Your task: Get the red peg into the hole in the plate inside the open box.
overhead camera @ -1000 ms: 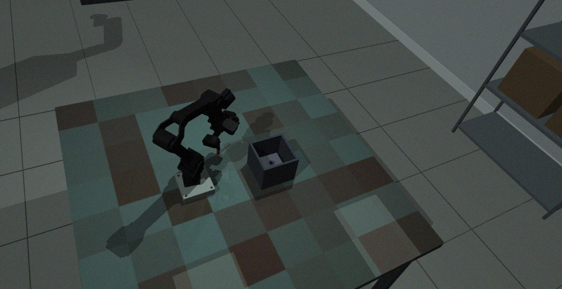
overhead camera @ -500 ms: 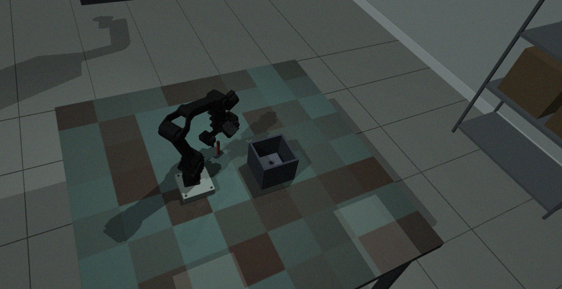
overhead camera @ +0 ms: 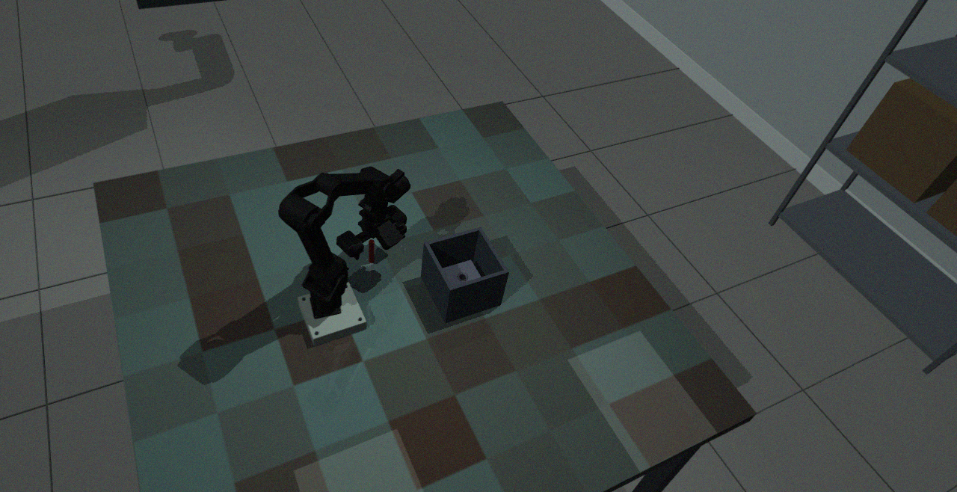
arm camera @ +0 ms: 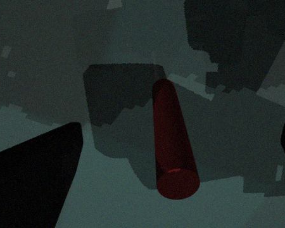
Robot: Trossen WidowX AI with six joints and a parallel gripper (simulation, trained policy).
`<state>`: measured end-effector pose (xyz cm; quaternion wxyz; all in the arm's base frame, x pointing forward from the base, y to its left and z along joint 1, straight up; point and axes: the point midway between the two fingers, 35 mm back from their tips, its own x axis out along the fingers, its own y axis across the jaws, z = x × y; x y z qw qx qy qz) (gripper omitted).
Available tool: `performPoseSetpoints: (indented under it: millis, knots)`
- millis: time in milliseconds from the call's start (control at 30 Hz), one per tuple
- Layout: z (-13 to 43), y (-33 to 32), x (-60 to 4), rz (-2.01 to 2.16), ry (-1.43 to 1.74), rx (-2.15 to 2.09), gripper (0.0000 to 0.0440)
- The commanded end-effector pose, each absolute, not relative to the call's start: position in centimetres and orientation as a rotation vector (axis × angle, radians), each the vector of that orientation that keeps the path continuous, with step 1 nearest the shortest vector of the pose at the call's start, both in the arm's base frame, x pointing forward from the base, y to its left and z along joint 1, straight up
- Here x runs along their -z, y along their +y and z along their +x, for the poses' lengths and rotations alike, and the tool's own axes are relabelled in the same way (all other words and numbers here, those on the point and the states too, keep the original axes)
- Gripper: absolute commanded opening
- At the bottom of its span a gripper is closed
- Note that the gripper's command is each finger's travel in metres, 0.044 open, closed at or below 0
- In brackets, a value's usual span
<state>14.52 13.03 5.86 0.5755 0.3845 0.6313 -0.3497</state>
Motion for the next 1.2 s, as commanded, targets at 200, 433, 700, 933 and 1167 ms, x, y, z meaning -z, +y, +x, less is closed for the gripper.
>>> performPoseSetpoints:
  millis: [200,433,700,933,1167]
  knots:
    - [14.6,13.3,-3.4,0.936,1.495,0.864,0.0293]
    - [15.2,13.7,-3.0,0.938,1.505,0.848,0.0118]
    - [16.0,14.3,-3.3,0.943,1.520,0.809,0.0000]
    - [17.0,15.2,-4.7,1.003,1.518,0.759,0.0000]
    - [18.1,16.2,-7.5,1.084,1.508,0.674,0.0000]
